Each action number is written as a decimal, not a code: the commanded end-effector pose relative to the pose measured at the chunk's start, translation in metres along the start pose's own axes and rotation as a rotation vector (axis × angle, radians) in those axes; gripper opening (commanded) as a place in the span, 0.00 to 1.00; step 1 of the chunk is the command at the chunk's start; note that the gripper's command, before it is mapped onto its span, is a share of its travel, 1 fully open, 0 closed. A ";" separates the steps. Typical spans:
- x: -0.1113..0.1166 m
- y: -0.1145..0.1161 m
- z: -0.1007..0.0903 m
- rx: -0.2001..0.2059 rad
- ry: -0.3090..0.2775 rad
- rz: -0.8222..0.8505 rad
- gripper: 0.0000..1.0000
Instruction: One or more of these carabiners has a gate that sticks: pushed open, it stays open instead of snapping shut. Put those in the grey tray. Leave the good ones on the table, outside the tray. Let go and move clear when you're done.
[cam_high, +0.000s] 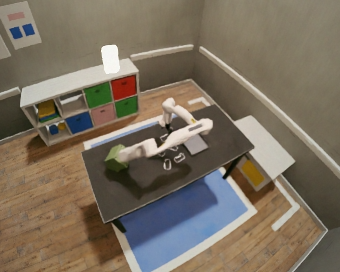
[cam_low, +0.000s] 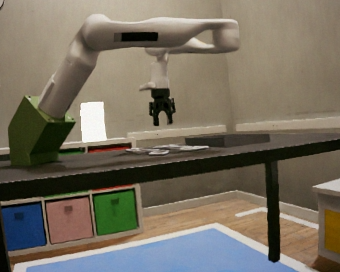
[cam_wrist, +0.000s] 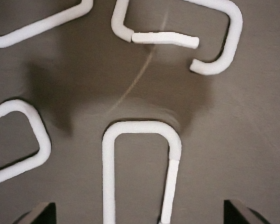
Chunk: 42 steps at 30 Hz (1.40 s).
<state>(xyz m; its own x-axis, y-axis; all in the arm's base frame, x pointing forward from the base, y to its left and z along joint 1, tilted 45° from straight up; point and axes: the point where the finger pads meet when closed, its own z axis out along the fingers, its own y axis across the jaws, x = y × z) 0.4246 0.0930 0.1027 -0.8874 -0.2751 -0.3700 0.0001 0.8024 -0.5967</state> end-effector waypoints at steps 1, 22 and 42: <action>0.000 0.000 0.000 -0.001 0.000 0.000 1.00; 0.001 -0.053 -0.001 0.000 -0.002 0.122 1.00; 0.007 -0.105 -0.002 0.004 -0.009 0.234 1.00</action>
<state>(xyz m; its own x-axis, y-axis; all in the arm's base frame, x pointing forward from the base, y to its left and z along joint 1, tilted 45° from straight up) 0.4185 0.0082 0.1640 -0.8582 -0.0928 -0.5048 0.2046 0.8402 -0.5022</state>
